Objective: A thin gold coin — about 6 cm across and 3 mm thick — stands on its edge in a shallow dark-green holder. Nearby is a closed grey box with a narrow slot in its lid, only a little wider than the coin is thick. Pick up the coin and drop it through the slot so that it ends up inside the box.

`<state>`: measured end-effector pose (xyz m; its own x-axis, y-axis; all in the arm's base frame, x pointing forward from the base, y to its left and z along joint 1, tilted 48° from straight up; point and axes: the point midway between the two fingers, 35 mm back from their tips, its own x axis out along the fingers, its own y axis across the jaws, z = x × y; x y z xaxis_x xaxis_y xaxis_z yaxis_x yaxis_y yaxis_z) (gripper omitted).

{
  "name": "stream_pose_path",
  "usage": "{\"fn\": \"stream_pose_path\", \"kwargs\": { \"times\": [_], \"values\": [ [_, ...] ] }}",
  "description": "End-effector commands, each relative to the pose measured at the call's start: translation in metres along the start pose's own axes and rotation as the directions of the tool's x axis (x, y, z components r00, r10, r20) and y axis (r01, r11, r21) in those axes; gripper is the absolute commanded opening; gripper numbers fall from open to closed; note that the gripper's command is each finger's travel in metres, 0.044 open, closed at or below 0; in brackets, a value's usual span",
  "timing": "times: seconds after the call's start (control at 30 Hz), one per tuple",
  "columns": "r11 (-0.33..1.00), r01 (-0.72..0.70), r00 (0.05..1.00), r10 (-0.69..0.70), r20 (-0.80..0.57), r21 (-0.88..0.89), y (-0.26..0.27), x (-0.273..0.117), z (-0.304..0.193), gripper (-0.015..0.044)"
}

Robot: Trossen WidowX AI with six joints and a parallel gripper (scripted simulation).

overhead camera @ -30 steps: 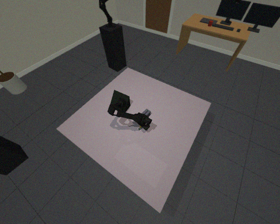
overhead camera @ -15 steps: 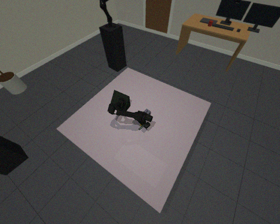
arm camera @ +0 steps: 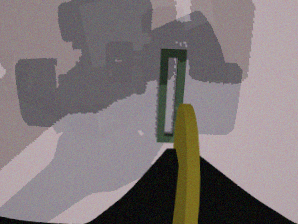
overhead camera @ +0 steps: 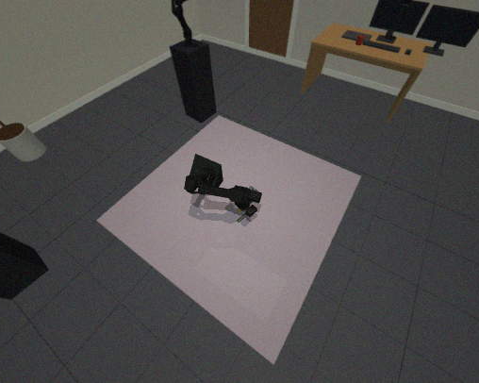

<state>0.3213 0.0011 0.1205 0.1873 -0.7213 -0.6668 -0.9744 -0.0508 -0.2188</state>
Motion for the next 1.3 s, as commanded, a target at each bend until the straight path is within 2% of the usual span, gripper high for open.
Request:
{"fn": "stream_pose_path", "kwargs": {
  "times": [0.0, 0.23, 1.27],
  "values": [
    [1.0, 0.003, 1.0, -0.003, 0.004, 0.01, -0.001, -0.008, -0.001, 0.0],
    [0.996, 0.003, 1.0, -0.003, 0.003, -0.085, -0.003, -0.01, -0.002, 0.0],
    [0.995, -0.001, 1.0, 0.003, 0.02, -0.101, 0.021, -0.01, 0.069, 0.0]
  ]
}}
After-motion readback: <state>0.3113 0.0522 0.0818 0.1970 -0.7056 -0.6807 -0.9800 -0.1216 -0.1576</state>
